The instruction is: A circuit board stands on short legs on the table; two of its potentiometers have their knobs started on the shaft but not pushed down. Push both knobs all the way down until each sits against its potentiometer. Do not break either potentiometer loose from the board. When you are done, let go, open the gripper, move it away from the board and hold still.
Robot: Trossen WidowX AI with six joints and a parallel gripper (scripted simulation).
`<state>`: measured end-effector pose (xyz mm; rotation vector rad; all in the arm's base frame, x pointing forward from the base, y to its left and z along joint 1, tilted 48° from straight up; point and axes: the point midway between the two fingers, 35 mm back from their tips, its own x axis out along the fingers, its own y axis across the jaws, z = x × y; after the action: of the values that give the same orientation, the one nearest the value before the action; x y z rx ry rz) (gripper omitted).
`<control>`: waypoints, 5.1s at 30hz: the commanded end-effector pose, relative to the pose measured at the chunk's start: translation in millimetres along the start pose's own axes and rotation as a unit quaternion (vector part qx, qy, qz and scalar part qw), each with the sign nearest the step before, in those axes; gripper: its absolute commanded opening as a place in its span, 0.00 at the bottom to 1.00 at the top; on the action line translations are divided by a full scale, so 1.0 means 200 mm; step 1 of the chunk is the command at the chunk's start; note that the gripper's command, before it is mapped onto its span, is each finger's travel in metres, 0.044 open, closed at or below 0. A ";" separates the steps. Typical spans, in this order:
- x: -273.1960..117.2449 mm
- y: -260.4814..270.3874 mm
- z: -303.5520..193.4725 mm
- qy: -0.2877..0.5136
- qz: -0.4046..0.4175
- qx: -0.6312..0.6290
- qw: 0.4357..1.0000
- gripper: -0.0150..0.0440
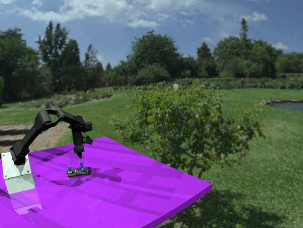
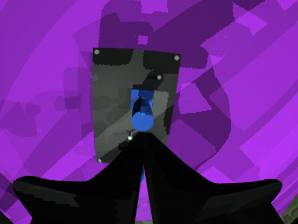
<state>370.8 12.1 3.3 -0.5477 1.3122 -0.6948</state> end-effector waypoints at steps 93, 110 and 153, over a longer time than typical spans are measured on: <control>0.17 0.00 0.00 0.000 -0.003 -0.003 1.000 0.25; 0.19 0.00 0.00 0.000 -0.003 -0.003 1.000 0.25; 0.25 0.00 0.00 0.000 -0.003 -0.003 1.000 0.25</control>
<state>372.5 -10.3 -21.5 -0.5847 1.3064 -0.6732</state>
